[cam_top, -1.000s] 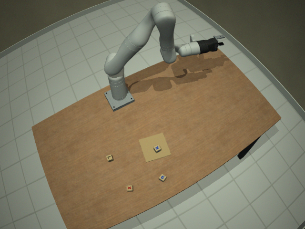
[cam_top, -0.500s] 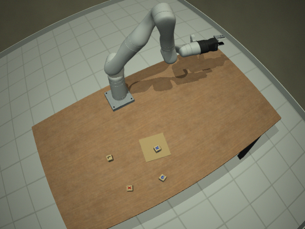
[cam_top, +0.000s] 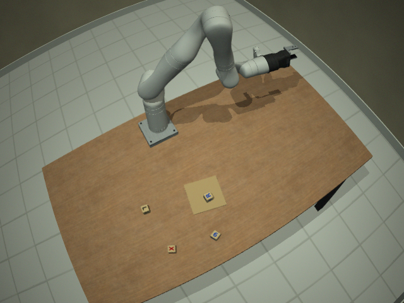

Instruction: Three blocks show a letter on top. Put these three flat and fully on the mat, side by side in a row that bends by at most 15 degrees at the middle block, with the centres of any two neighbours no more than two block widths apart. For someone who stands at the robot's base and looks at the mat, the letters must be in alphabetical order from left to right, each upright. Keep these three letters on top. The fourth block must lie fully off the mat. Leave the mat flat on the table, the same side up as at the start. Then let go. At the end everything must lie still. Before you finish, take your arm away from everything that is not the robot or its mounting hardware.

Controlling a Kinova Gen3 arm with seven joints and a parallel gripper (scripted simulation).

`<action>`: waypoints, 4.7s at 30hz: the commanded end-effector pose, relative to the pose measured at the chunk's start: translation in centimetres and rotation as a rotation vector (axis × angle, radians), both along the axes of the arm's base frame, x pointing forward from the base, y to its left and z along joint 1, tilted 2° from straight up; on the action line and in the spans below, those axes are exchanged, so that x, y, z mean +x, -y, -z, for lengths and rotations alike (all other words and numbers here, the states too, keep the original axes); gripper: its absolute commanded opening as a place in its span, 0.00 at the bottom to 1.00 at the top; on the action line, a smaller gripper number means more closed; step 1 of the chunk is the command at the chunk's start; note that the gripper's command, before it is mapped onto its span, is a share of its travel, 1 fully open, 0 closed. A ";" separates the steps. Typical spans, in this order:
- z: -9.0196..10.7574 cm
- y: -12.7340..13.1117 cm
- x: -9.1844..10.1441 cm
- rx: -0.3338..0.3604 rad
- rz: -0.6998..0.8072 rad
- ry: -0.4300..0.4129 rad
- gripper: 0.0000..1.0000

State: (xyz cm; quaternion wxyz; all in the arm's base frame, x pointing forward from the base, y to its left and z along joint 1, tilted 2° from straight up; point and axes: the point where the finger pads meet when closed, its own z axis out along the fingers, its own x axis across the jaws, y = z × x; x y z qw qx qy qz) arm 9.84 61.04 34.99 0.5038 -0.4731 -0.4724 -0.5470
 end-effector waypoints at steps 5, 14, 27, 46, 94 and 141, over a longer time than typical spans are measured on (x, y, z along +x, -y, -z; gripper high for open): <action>0.0 -0.1 1.0 0.000 -0.023 0.000 1.00; 1.2 0.1 1.7 -0.036 -0.123 0.006 1.00; 4.8 1.8 3.6 -0.154 -0.244 0.030 1.00; 7.7 3.6 5.3 -0.252 -0.296 0.047 1.00; 13.3 8.4 9.3 -0.459 -0.349 0.072 1.00; 18.3 14.5 14.0 -0.678 -0.357 0.087 1.00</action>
